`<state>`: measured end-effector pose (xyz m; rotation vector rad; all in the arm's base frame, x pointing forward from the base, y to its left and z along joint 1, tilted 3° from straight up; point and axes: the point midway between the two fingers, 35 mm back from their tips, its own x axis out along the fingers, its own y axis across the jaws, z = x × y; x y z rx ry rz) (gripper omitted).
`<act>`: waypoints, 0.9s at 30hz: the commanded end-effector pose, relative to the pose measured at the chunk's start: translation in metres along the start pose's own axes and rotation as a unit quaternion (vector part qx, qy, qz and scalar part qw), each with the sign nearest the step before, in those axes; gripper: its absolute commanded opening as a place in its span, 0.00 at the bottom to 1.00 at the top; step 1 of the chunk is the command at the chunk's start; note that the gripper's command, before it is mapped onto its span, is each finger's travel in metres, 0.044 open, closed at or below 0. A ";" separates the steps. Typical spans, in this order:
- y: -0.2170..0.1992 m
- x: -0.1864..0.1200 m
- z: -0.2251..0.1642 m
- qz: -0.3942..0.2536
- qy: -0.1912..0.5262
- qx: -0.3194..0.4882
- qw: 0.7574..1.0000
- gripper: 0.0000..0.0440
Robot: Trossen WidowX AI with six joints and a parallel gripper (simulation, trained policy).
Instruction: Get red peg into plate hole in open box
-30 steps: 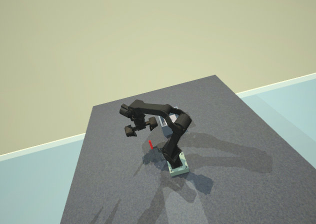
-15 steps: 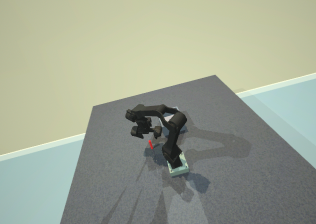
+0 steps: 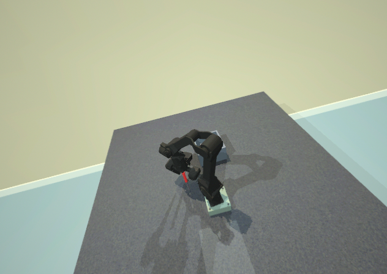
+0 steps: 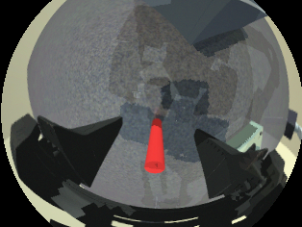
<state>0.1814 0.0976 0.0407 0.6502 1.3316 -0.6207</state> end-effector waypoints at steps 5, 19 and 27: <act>-0.007 0.020 -0.006 -0.006 0.019 0.060 0.998 0.64; -0.005 0.014 -0.002 -0.005 0.050 0.078 0.996 0.00; -0.007 -0.005 0.017 0.008 0.005 0.050 0.999 0.00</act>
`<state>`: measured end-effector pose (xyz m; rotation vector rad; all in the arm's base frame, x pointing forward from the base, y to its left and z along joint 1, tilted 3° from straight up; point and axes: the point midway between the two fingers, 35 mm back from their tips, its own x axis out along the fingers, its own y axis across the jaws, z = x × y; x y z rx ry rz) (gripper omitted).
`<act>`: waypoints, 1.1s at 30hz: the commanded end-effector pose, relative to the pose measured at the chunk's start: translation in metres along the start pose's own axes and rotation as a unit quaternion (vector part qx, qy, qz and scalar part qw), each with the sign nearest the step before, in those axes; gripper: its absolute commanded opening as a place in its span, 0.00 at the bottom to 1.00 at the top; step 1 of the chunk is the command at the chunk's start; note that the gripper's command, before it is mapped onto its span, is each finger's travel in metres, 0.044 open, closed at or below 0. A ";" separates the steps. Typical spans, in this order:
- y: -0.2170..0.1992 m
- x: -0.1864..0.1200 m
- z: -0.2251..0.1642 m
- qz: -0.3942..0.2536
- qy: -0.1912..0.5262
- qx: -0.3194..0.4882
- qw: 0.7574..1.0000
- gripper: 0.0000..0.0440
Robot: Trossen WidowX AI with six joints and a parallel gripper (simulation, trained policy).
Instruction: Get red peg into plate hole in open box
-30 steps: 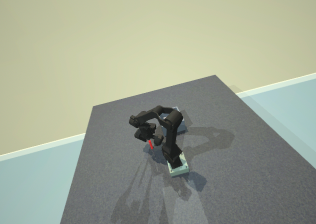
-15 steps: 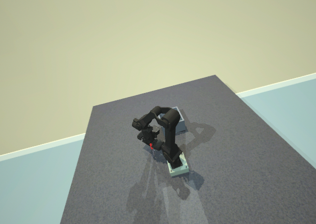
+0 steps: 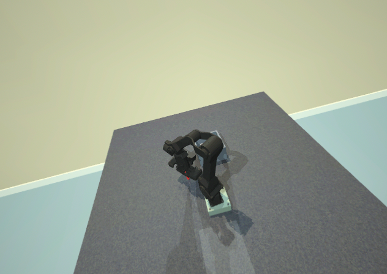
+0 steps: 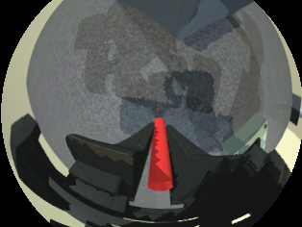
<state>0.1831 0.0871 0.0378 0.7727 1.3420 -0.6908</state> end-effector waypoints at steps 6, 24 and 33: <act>0.003 -0.027 0.022 0.016 -0.049 -0.033 0.998 0.00; 0.017 -0.088 0.079 0.037 -0.122 -0.052 0.990 0.00; 0.016 -0.096 0.115 0.034 -0.139 -0.028 0.989 0.00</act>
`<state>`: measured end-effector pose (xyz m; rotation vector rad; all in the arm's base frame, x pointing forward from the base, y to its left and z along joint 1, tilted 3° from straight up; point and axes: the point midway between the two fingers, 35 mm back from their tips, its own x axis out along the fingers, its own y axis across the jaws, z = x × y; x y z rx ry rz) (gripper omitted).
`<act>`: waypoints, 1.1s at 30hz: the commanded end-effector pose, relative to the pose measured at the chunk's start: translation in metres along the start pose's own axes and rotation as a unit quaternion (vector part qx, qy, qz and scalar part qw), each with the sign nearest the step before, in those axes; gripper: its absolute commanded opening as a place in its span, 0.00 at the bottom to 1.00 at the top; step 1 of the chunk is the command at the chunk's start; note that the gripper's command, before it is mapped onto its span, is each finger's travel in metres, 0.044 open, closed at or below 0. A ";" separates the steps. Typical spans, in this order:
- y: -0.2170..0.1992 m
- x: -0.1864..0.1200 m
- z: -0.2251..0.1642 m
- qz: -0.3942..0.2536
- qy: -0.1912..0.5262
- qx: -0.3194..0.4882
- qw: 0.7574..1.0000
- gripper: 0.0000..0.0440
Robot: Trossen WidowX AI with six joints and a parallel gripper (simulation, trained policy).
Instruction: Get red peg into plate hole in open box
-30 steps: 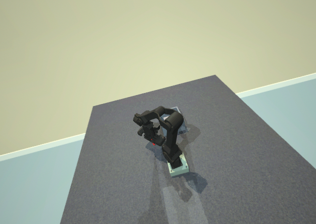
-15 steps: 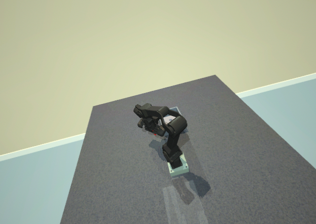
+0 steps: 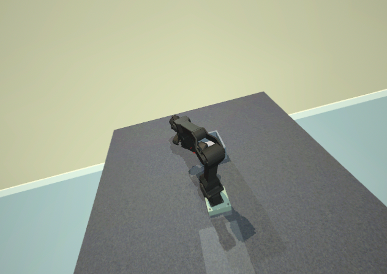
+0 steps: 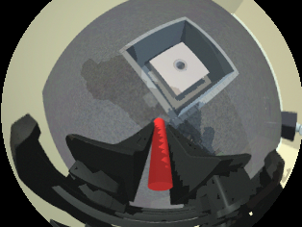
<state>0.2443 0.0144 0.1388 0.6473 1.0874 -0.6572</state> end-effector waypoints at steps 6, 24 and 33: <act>-0.006 0.007 0.035 -0.009 -0.017 0.024 1.000 0.00; -0.018 0.038 0.082 -0.016 -0.026 0.074 0.997 0.01; -0.022 0.055 0.093 -0.021 -0.011 0.088 0.996 0.02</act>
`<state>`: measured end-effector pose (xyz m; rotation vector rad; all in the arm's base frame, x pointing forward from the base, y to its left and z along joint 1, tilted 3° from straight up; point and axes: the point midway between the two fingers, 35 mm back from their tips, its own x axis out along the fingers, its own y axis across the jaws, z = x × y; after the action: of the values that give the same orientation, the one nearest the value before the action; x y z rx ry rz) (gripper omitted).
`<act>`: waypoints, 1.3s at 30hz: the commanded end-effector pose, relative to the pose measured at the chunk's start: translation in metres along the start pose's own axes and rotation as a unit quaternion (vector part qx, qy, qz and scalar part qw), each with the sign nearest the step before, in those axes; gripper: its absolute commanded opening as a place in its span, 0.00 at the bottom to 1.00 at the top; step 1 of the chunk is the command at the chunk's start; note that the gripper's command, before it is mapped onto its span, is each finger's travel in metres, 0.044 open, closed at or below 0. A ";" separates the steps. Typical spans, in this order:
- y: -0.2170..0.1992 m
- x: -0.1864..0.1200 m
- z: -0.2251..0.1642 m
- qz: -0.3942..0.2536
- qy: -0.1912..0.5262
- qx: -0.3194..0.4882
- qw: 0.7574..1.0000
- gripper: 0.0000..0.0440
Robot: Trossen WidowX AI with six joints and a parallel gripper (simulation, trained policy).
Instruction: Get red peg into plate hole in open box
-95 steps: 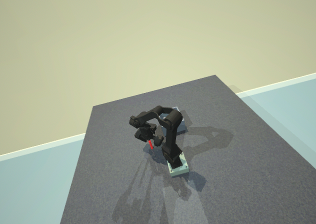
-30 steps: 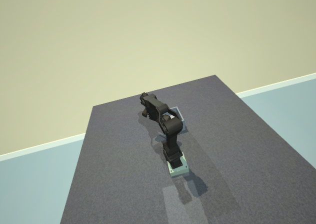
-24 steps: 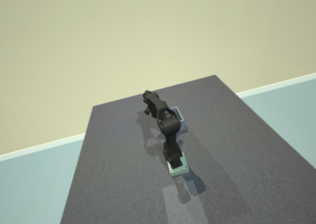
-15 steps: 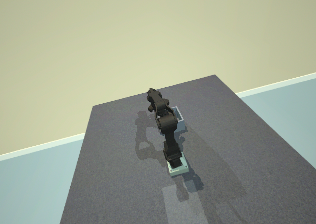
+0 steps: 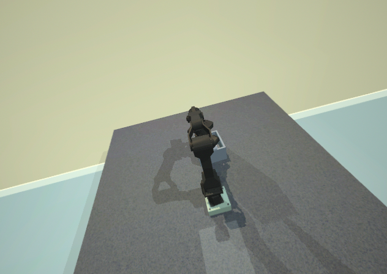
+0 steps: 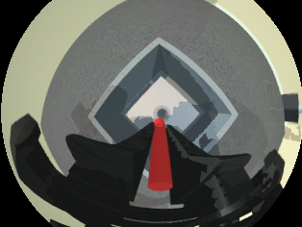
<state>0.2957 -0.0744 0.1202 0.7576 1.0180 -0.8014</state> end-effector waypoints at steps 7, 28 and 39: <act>-0.002 0.026 0.003 -0.013 0.024 0.003 1.000 0.00; 0.004 0.046 0.021 -0.050 0.047 -0.046 0.997 0.35; 0.016 0.047 0.042 -0.052 0.056 -0.066 0.995 0.31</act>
<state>0.3367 -0.1077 0.0933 0.6554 1.1895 -0.7875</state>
